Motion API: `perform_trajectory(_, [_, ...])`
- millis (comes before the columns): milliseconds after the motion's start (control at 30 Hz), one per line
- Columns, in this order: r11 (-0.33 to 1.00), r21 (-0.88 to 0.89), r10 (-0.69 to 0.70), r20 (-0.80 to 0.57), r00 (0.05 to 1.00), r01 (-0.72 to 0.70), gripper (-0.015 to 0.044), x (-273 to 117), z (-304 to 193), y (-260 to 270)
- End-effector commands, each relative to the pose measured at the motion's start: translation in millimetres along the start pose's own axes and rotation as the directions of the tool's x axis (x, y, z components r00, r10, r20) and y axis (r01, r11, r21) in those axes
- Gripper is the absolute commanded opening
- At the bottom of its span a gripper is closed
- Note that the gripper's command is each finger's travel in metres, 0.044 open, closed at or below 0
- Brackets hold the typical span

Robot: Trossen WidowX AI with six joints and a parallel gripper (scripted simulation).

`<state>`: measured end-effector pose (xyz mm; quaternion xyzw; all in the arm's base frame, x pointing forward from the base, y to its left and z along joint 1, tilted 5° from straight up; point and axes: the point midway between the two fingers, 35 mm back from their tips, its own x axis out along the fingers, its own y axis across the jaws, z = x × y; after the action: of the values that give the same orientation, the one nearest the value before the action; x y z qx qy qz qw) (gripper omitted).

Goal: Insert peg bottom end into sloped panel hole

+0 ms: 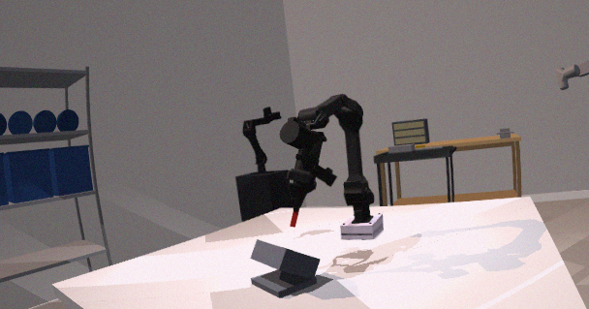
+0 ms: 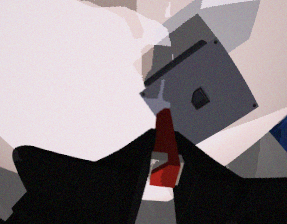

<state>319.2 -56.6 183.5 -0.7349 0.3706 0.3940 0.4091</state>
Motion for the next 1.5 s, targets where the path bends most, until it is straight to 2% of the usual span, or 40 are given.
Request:
perform_trajectory(0, [0.999,-0.044,-0.009,-0.011,1.0,0.008,0.0,-2,0,-2])
perform_trajectory(1200, [0.895,-0.443,-0.085,-0.054,0.995,0.052,0.0,-17,12,-17])
perform_trajectory(1467, [0.872,-0.487,-0.095,-0.058,0.994,0.055,0.0,-9,13,-21])
